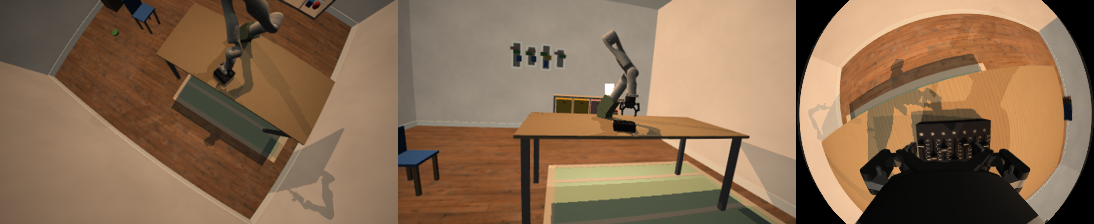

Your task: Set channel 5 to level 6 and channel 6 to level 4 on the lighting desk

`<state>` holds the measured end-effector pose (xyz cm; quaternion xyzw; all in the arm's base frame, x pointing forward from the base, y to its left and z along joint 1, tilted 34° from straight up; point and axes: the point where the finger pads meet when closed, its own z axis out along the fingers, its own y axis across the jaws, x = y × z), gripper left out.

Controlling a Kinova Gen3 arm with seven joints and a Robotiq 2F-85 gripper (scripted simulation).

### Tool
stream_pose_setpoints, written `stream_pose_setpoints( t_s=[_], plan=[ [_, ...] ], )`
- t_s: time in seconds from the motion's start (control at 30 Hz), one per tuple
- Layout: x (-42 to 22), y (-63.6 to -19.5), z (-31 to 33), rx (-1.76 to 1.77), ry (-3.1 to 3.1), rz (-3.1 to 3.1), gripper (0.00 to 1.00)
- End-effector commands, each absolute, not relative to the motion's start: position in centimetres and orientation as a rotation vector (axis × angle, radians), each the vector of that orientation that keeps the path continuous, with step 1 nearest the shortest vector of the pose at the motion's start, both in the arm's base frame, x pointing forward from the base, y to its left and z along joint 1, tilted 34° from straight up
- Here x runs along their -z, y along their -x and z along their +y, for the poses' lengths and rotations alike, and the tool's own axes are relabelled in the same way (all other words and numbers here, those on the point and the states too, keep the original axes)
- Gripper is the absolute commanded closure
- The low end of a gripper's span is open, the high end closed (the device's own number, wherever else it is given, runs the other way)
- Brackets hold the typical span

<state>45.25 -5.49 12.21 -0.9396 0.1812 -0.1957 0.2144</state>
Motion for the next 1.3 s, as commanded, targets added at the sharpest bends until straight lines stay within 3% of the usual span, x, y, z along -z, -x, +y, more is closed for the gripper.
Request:
stream_pose_setpoints(
  t_s=[0.0,0.63,0.67,1.27],
  plan=[
    [-12.18,-45.34,-5.35,0.547,2.610,0.481,0.00],
    [-12.12,-45.47,-5.31,0.560,2.624,0.434,0.00],
    [-12.12,-45.47,-5.31,0.560,2.624,0.434,1.00],
    [-12.12,-45.47,-5.31,0.560,2.624,0.434,1.00]
  ],
)
